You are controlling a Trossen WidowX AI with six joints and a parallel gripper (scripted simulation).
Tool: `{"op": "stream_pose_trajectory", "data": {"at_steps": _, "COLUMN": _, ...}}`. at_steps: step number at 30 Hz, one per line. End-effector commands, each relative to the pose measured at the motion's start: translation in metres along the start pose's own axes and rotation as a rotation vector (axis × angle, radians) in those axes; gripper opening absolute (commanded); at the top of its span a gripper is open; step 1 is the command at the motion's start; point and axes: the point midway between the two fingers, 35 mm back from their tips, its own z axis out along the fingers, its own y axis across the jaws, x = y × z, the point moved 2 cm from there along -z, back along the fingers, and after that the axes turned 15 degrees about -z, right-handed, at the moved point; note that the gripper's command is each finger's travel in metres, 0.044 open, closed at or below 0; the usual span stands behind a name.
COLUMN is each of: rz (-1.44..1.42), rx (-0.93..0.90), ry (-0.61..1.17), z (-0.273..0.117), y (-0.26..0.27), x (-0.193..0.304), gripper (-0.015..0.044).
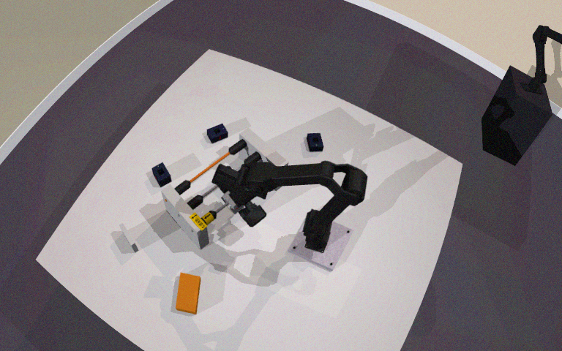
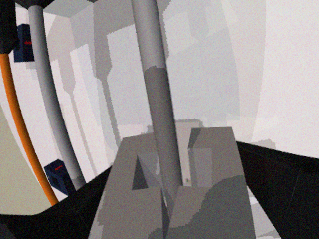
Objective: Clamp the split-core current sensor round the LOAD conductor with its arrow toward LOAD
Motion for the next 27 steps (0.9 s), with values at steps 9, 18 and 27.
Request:
{"op": "stream_pose_trajectory", "data": {"at_steps": 9, "rz": 0.000, "rx": 0.001, "ry": -0.001, "z": -0.0001, "y": -0.0002, "x": -0.0002, "gripper": 0.0256}}
{"op": "stream_pose_trajectory", "data": {"at_steps": 18, "rz": 0.000, "rx": 0.000, "ry": 0.000, "z": 0.0000, "y": 0.0000, "x": 0.0000, "gripper": 0.0236}}
{"op": "stream_pose_trajectory", "data": {"at_steps": 27, "rz": 0.000, "rx": 0.000, "ry": 0.000, "z": 0.0000, "y": 0.0000, "x": 0.0000, "gripper": 0.0176}}
